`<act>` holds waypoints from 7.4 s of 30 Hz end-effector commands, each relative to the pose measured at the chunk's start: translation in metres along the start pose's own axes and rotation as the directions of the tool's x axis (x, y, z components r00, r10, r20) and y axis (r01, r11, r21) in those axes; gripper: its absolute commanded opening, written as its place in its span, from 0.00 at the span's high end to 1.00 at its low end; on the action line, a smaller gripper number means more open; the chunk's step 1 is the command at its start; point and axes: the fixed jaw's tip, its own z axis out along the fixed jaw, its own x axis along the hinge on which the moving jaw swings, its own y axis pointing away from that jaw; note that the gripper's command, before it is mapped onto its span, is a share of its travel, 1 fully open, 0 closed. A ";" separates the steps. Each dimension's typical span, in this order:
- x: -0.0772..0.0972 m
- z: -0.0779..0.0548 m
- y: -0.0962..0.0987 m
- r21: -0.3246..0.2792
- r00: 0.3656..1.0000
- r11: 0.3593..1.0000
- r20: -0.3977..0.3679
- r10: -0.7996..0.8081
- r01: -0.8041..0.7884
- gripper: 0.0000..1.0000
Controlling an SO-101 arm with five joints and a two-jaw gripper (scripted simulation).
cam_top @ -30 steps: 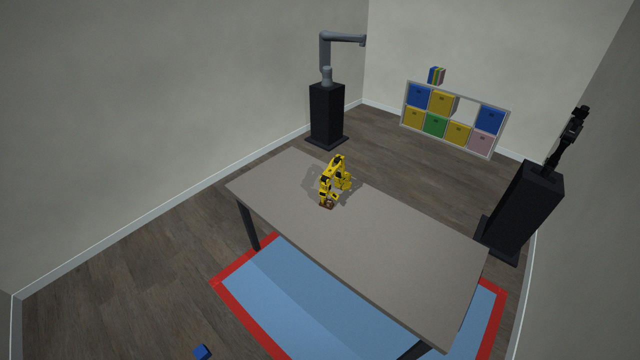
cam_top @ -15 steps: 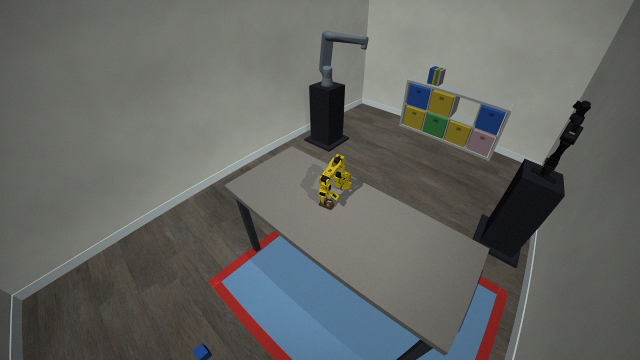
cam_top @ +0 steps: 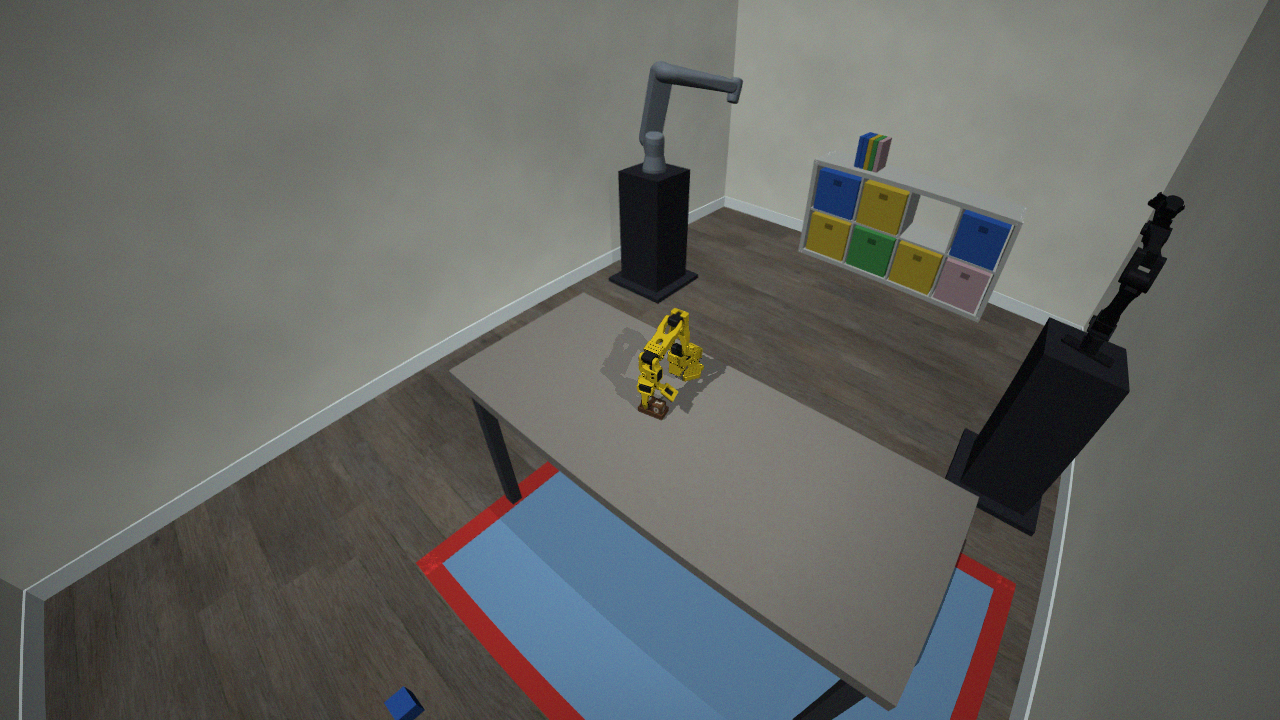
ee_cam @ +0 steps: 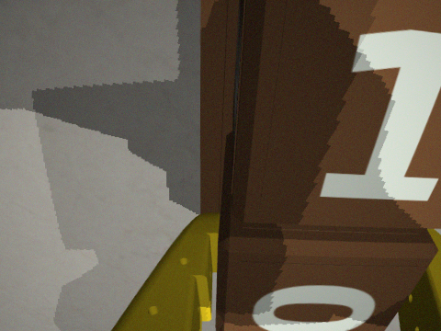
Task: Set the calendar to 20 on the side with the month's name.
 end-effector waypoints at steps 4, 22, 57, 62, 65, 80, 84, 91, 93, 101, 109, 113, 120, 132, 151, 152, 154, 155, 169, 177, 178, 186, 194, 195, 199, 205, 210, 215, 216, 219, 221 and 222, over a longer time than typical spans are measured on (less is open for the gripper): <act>-0.001 -0.011 -0.007 0.035 1.000 0.999 -0.005 -0.009 0.010 1.00; -0.002 -0.052 0.000 0.035 1.000 0.999 -0.005 -0.009 0.010 1.00; 0.012 -0.054 0.001 0.035 0.998 0.997 -0.003 0.070 -0.070 1.00; 0.036 -0.051 0.006 0.035 0.978 0.978 0.001 0.207 -0.207 1.00; 0.042 -0.051 0.007 0.035 0.971 0.970 0.002 0.241 -0.241 1.00; 0.131 -0.039 0.064 0.029 0.690 0.689 0.016 0.724 -0.724 1.00; 0.142 -0.036 0.078 0.027 0.621 0.620 0.017 0.784 -0.784 1.00; 0.154 -0.033 0.097 0.025 0.527 0.527 0.019 0.850 -0.850 1.00; 0.155 -0.033 0.099 0.025 0.519 0.519 0.020 0.854 -0.855 1.00; 0.164 -0.038 0.101 0.073 0.491 0.489 0.012 0.871 -0.869 1.00; 0.164 -0.038 0.101 0.073 0.491 0.489 0.012 0.871 -0.869 1.00; 0.164 -0.038 0.101 0.073 0.491 0.489 0.012 0.871 -0.869 1.00; 0.164 -0.037 0.101 0.073 0.491 0.489 0.012 0.871 -0.869 1.00; 0.164 -0.032 0.101 0.073 0.491 0.489 0.012 0.871 -0.869 1.00; 0.164 -0.026 0.101 0.073 0.491 0.489 0.012 0.871 -0.869 1.00; 0.164 -0.026 0.101 0.073 0.491 0.489 0.012 0.871 -0.869 1.00; 0.164 -0.025 0.100 0.073 0.491 0.489 0.012 0.871 -0.869 1.00; 0.164 -0.024 0.100 0.073 0.491 0.489 0.012 0.871 -0.869 1.00; 0.165 -0.019 0.100 0.073 0.491 0.489 0.012 0.871 -0.869 1.00; 0.165 -0.015 0.100 0.073 0.491 0.489 0.012 0.871 -0.869 1.00; 0.165 -0.014 0.100 0.073 0.491 0.489 0.012 0.871 -0.869 1.00; 0.165 -0.013 0.100 0.073 0.491 0.489 0.012 0.871 -0.869 1.00; 0.165 -0.008 0.100 0.073 0.491 0.489 0.012 0.871 -0.869 1.00; 0.165 -0.008 0.100 0.073 0.491 0.489 0.012 0.871 -0.869 1.00; 0.165 -0.008 0.100 0.073 0.491 0.489 0.012 0.871 -0.869 1.00; 0.165 -0.006 0.100 0.073 0.491 0.489 0.012 0.871 -0.869 1.00; 0.165 -0.003 0.100 0.073 0.491 0.489 0.012 0.871 -0.869 1.00; 0.165 -0.002 0.100 0.073 0.491 0.489 0.012 0.871 -0.869 1.00; 0.165 -0.002 0.100 0.073 0.491 0.489 0.012 0.871 -0.869 1.00; 0.165 -0.002 0.100 0.073 0.491 0.489 0.012 0.871 -0.869 1.00; 0.165 -0.001 0.100 0.073 0.491 0.489 0.012 0.871 -0.869 1.00; 0.165 0.000 0.099 0.073 0.491 0.489 0.012 0.871 -0.869 1.00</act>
